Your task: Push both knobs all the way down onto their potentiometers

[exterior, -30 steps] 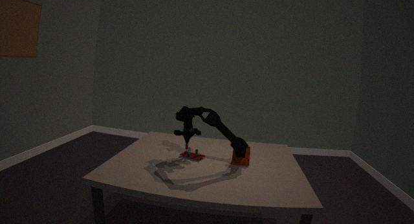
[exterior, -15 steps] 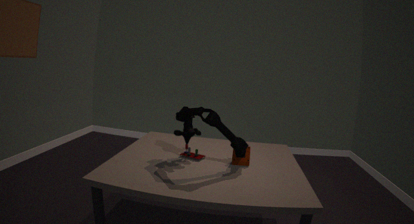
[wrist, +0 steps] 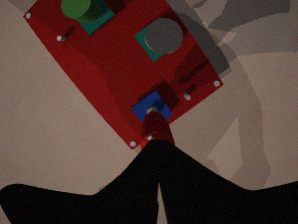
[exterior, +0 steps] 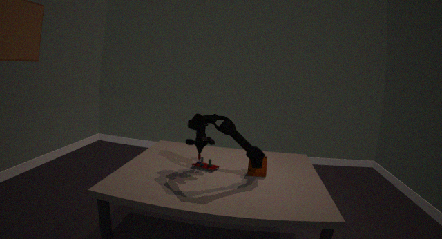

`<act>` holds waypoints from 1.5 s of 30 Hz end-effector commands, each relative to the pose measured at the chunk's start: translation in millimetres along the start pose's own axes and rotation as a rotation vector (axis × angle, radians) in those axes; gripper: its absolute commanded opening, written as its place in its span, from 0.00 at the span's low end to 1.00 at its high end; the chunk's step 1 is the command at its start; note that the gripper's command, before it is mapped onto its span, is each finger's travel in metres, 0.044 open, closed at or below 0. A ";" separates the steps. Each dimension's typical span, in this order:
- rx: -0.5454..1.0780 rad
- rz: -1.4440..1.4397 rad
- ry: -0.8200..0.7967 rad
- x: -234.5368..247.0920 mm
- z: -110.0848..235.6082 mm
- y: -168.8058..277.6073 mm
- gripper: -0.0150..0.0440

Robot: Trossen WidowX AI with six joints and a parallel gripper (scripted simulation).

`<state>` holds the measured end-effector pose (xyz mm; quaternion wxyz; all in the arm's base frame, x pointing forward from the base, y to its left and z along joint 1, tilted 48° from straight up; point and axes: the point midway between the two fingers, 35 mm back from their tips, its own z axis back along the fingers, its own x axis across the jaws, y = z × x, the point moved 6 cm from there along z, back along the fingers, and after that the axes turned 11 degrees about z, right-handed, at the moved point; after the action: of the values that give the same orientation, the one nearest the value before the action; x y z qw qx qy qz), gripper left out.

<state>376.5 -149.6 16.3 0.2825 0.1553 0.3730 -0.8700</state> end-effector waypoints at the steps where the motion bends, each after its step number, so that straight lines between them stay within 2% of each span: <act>1: -0.003 -0.002 0.002 -0.6 -4.6 -0.2 0.25; 45: -0.003 -0.001 0.003 -0.7 -21.5 -0.3 0.25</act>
<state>374.2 -147.1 12.9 0.2734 0.1601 0.3691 -0.8737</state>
